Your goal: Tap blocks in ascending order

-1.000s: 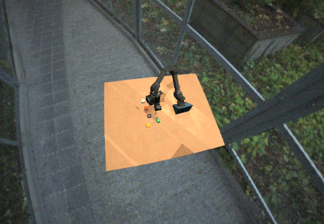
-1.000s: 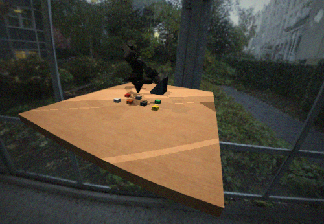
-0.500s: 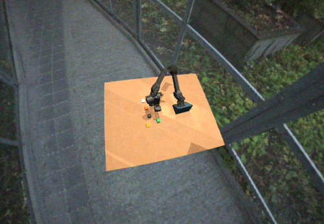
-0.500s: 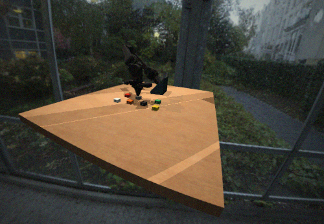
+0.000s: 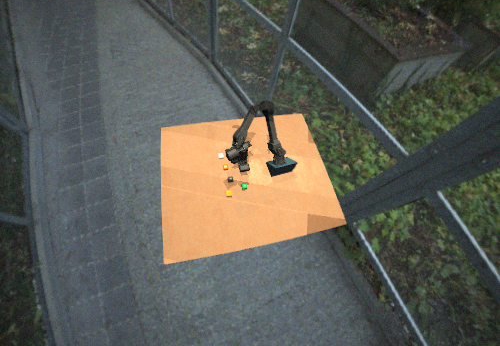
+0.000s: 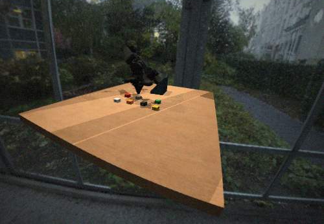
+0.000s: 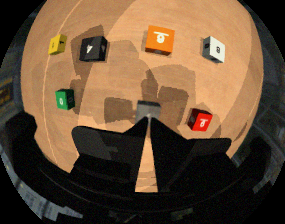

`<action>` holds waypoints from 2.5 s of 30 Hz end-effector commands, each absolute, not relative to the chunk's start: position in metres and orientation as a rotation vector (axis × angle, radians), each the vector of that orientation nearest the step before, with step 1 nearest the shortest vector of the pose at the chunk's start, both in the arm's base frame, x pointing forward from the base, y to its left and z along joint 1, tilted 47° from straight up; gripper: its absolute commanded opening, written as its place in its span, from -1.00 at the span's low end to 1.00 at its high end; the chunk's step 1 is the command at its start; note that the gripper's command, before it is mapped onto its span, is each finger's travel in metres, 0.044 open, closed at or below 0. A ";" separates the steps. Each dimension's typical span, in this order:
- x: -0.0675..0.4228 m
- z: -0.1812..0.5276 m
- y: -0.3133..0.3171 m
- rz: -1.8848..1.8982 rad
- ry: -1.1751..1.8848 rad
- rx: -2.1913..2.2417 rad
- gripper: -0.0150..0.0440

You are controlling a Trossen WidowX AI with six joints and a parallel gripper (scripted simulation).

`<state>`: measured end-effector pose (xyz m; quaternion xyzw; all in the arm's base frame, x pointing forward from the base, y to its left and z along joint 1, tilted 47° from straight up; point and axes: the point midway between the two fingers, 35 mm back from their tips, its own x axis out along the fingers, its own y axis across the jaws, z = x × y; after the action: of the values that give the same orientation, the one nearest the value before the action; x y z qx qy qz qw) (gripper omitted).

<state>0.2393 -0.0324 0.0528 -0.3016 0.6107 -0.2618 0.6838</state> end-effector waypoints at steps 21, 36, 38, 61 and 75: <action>0.257 0.131 0.028 -0.577 1.367 -0.657 -0.42; 0.336 0.193 -0.021 -0.589 1.358 -0.662 -0.42; 0.339 0.187 -0.027 -0.588 1.358 -0.661 -0.42; 0.349 0.128 -0.092 -0.592 1.354 -0.664 -0.42; 0.350 0.119 -0.102 -0.593 1.354 -0.665 -0.42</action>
<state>0.3512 -0.1002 0.1224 -0.2956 0.6030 -0.2664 0.6914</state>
